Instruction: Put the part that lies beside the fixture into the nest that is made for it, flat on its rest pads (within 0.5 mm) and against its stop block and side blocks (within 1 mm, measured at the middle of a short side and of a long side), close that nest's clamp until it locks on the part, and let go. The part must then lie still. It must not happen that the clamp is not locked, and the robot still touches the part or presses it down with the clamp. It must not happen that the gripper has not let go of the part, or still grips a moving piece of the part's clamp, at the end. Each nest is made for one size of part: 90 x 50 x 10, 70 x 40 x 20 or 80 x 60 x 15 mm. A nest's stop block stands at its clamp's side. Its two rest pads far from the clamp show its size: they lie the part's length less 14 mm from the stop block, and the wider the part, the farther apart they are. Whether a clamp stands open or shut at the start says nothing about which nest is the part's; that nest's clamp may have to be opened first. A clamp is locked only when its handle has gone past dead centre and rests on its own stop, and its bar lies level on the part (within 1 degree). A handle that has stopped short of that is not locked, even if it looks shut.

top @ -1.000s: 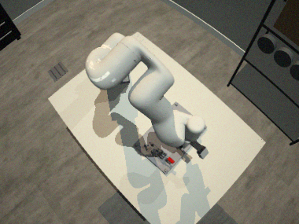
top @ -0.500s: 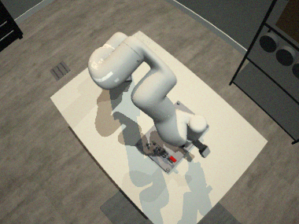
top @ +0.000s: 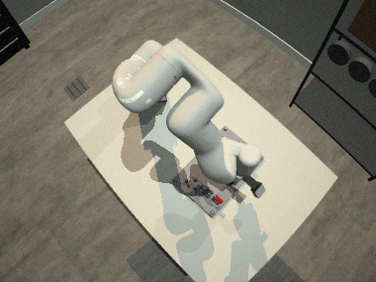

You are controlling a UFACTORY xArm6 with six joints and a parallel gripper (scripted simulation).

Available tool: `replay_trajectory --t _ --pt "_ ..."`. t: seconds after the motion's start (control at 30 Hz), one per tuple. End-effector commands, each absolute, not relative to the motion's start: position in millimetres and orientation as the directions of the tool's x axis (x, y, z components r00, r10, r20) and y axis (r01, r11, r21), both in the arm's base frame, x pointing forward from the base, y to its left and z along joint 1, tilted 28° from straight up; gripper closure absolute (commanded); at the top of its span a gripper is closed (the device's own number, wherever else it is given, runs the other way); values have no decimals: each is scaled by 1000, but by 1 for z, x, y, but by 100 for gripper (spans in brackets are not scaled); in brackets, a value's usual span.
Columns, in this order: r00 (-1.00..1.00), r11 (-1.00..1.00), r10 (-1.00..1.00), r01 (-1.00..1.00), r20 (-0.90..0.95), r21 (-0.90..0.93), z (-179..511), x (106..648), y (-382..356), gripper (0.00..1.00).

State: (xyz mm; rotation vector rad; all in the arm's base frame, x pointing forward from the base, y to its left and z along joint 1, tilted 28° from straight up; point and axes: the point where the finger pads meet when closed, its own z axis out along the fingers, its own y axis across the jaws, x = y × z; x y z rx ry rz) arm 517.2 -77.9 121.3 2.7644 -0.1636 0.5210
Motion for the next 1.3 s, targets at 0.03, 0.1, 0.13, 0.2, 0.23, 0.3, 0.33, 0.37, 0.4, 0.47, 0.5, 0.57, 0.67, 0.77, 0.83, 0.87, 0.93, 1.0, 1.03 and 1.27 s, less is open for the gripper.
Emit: replay_trajectory --t 0.03,0.1,0.13,0.2,0.23,0.3,0.33,0.37,0.4,0.47,0.5,0.57,0.67,0.77,0.83,0.87,0.93,1.0,1.03,1.27 --pt "925 -942 -51 -170 375 291 123 518 -78 100" --pt "925 -942 -51 -170 375 291 123 518 -78 100" --pt "925 -942 -51 -170 375 291 123 518 -78 100" --pt "925 -942 -51 -170 375 291 123 518 -78 100" --pt "925 -942 -51 -170 375 291 123 518 -78 100" --pt "925 -942 -51 -170 375 291 123 518 -78 100" --pt "925 -942 -51 -170 375 291 123 519 -78 100" --pt "925 -942 -51 -170 375 291 122 519 -78 100" --pt "925 -942 -51 -170 375 291 122 519 -78 100" --pt "925 -942 -51 -170 375 291 122 519 -78 100" --pt "925 -942 -51 -170 375 291 122 519 -78 100" --pt "925 -942 -51 -170 375 291 121 519 -78 100" --pt "925 -942 -51 -170 375 291 121 519 -78 100" --pt "925 -942 -51 -170 375 291 121 519 -78 100" --pt "925 -942 -51 -170 375 291 121 519 -78 100" --pt "925 -942 -51 -170 375 291 121 519 -78 100" --pt "925 -942 -51 -170 375 291 121 519 -78 100" --pt "925 -942 -51 -170 375 291 121 519 -78 100" --pt "925 -942 -51 -170 375 291 121 519 -78 100" --pt "925 -942 -51 -170 375 291 119 520 -79 100"
